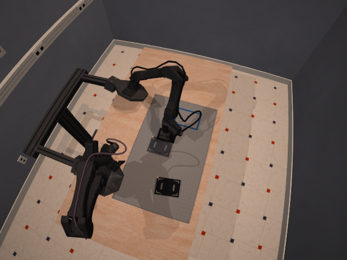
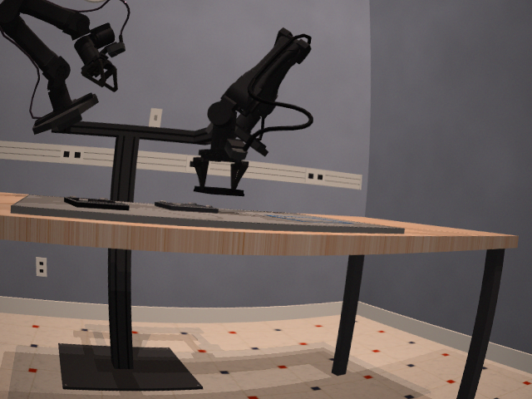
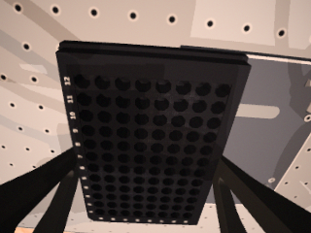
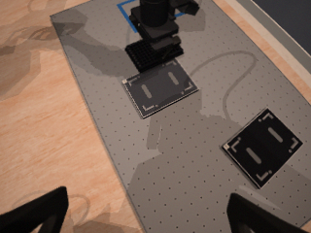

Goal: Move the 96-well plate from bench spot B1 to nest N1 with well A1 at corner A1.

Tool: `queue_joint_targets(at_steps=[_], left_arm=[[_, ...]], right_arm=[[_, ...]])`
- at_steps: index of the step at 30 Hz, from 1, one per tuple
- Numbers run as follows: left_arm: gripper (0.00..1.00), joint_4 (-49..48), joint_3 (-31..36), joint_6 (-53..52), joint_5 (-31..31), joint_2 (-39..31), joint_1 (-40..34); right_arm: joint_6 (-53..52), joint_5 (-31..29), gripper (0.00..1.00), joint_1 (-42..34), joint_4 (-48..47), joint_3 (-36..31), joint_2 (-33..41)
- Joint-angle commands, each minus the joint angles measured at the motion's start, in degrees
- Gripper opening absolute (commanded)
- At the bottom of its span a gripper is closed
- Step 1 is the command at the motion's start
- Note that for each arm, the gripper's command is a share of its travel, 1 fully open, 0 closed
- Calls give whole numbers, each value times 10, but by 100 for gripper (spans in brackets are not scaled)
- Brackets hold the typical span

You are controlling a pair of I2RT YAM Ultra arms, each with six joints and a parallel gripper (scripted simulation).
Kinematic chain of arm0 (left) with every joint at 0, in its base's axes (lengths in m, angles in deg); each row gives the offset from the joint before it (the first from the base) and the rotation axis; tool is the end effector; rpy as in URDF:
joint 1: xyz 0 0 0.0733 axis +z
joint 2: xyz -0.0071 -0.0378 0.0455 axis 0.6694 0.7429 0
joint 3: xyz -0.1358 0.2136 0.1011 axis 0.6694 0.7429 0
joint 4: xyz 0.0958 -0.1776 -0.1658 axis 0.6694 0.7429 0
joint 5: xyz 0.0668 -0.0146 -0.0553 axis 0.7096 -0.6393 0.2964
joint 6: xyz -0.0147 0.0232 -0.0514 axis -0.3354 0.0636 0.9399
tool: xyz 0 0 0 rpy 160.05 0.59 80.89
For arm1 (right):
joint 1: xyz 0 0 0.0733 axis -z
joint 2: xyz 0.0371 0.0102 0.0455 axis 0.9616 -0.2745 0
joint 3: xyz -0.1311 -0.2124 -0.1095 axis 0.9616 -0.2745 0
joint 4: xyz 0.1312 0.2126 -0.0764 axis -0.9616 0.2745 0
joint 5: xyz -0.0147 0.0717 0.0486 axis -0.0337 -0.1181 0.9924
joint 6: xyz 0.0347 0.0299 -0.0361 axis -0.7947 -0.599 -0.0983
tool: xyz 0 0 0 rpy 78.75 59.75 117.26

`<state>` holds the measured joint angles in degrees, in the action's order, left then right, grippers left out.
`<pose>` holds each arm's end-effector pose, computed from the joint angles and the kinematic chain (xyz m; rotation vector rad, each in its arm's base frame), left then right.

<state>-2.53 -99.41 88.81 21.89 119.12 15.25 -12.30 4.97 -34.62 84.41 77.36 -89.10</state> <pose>0.3229 -0.1369 -0.0435 -0.0856 2.7870 0.7040 -0.0209 0.1281 0.1276 -1.5012 2.1199 -0.1941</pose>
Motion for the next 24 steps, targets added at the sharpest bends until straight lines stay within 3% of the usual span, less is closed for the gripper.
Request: queue_joint_targets(at_steps=[1,7,24], left_arm=[[79,19,-27,59,-2,20,-37],[79,48,-77,118,-9,77,-101],[79,36,-121,107,2,106,-114]], right_arm=[[-12,-16,100,-10,4,4,11],[-12,-16,100,-11,4,4,11],[-12,-16,100,-11,4,4,11]])
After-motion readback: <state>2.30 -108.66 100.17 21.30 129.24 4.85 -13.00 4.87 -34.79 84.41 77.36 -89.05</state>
